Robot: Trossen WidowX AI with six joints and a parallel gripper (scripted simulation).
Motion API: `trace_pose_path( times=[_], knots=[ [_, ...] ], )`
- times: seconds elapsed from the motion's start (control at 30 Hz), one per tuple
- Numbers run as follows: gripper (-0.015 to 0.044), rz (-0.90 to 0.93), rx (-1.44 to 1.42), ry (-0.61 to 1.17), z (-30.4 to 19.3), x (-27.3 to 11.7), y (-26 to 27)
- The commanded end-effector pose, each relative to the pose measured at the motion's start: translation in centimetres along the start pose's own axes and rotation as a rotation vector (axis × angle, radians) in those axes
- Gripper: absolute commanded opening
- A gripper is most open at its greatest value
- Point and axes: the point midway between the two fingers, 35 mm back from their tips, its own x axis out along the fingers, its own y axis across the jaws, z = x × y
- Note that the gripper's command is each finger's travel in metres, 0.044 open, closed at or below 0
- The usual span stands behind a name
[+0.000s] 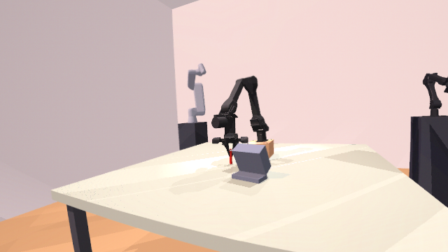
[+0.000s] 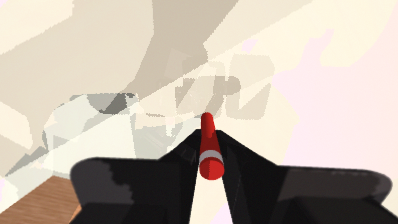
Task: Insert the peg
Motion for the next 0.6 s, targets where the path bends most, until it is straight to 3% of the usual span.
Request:
trace_pose_path(
  times=[0.0, 0.37, 0.57],
  knots=[
    [0.0013, 0.004, 0.000, -0.002, 0.0, 0.0, 0.1],
    [0.0000, 0.004, 0.000, -0.002, 0.0, -0.2, 0.0],
    [0.0000, 0.006, -0.001, -0.002, 0.2, -2.5, -0.2]
  ],
)
